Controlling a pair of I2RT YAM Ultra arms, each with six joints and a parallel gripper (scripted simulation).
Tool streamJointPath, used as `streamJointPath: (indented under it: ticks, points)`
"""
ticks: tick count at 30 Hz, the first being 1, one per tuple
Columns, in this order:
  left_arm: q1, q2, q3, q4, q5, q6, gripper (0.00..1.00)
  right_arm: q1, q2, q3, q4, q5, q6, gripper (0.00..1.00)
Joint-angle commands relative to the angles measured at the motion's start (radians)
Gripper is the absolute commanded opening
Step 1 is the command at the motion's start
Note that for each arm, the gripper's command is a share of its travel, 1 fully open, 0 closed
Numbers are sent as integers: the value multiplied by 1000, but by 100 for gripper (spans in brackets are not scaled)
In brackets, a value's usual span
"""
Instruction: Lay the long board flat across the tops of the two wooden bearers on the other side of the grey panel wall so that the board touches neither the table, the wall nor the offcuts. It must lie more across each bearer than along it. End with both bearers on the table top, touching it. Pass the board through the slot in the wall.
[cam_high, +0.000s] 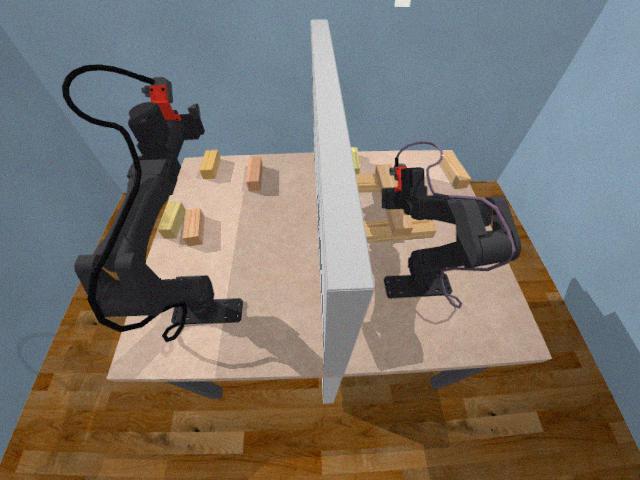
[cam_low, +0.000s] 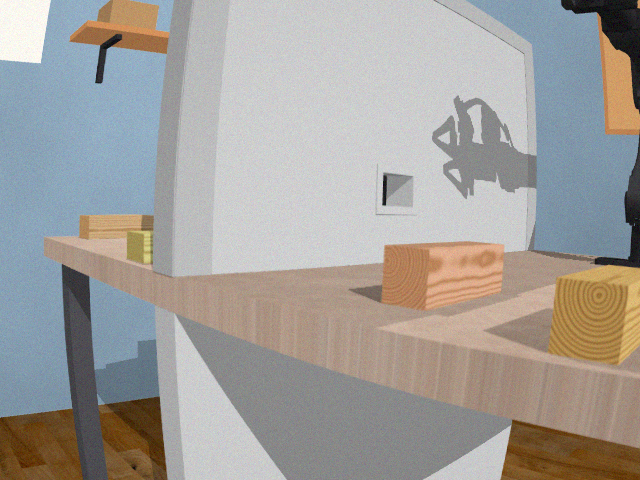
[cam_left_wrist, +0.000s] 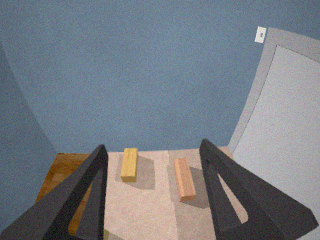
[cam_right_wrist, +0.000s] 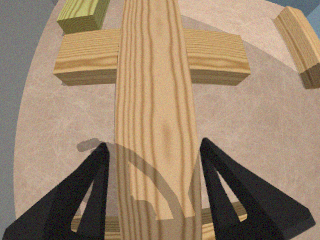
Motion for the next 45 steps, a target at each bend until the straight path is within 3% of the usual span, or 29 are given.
streamJointPath:
  ticks: [1,12,13,24,29,33,45]
  points:
    - [-4,-31,30,11,-12,-6,75,13,-53,38,-48,11,11,75]
    - [-4,-31,30,11,-12,-6,75,6,-89,31,-55,12,10,75]
    - [-4,-31,30,11,-12,-6,75,20,-134,18,-144,15,13,75]
    - [-4,-31,30,11,-12,-6,75,40,-399,56,-460,36,28,75]
    - [-4,-31,30,11,-12,-6,75,47,-415,68,-436,36,30,75]
    - [-4,-31,30,11,-12,-6,75,27,-415,8,-426,37,30,75]
    - [0,-13,15,5,-3,-5,75,19,-373,96,-365,14,8,75]
